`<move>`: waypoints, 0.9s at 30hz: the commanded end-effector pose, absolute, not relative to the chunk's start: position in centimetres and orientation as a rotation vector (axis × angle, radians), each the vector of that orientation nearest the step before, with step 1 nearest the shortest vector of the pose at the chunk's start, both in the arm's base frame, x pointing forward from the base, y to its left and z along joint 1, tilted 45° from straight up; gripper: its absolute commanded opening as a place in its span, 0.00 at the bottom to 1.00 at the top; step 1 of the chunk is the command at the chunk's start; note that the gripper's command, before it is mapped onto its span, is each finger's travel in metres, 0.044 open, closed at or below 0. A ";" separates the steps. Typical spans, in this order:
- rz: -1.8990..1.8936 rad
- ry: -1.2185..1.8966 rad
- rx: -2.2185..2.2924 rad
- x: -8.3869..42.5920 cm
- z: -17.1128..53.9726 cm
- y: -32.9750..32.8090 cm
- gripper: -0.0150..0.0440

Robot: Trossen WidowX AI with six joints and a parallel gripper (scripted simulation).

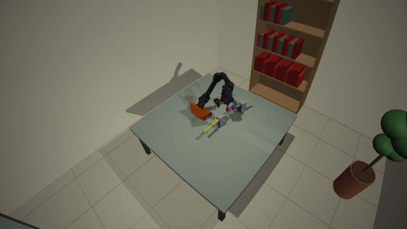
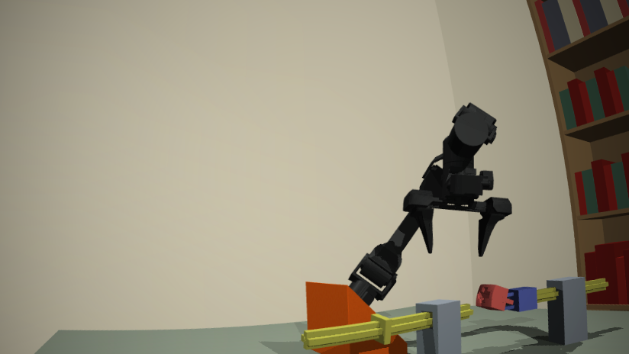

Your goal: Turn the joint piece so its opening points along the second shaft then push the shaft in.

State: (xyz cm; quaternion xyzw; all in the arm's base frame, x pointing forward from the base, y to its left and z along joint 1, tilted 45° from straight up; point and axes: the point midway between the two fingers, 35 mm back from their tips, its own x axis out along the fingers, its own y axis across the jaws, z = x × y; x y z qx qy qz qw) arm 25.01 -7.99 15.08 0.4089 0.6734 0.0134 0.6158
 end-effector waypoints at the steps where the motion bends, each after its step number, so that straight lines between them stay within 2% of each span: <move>1: -0.051 1.563 1.007 24.9 15.1 -8.0 1.00; 27: -0.697 1.574 1.549 25.1 14.6 -7.5 1.00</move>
